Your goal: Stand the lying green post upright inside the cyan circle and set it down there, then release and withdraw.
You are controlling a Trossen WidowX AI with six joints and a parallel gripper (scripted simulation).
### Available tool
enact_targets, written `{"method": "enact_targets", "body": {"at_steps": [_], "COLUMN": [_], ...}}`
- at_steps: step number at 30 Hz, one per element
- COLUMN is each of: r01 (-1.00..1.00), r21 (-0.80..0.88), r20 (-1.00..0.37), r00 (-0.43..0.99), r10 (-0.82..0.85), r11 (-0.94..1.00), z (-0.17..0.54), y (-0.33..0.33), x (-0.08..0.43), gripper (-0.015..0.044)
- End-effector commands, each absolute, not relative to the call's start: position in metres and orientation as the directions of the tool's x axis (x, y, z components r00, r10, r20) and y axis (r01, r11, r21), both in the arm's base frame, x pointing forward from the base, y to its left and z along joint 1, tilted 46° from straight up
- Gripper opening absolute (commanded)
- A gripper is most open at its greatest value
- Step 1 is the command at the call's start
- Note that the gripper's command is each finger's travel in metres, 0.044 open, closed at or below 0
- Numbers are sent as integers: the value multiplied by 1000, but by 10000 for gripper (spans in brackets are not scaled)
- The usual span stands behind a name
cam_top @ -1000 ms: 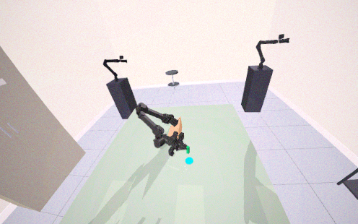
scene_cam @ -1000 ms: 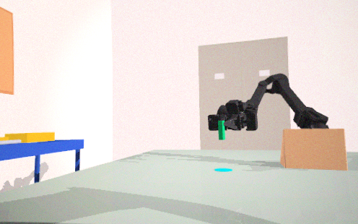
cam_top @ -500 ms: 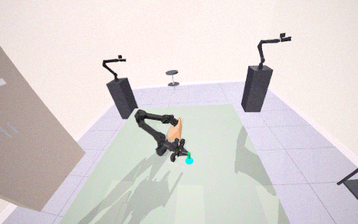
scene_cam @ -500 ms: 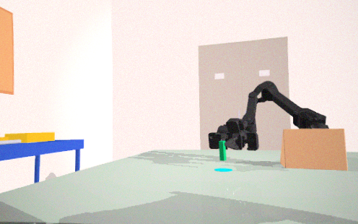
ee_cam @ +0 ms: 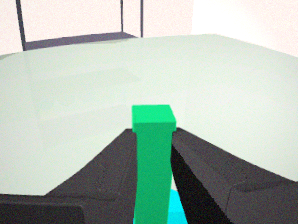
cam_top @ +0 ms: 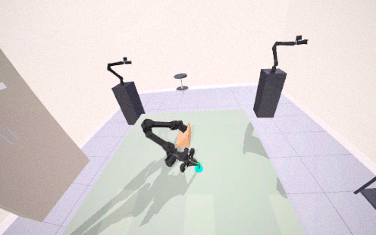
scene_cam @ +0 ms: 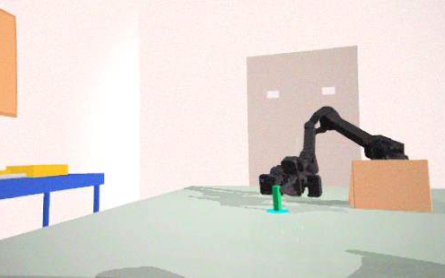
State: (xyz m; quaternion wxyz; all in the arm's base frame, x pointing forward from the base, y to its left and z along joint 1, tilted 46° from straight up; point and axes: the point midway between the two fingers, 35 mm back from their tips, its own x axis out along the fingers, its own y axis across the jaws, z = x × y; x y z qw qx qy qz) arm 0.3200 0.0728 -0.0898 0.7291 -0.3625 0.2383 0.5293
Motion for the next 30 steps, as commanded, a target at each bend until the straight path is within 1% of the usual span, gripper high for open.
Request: {"method": "enact_targets", "body": {"at_steps": [1,3,17,18,30], "r01": [-944,-944,-944,-944,-943], "r21": [-279,-279,-279,-279,-285], "r20": [-729,-729,-729,-729,-723], "r00": [327,327,327,327,329], "r10": [602,602,602,602,607], "r11": [174,174,174,174,172], "z": [-90,-90,-90,-90,-34], "y": [72,72,72,72,128], "x": [320,320,320,320,315], "gripper": [23,23,390,400,400]}}
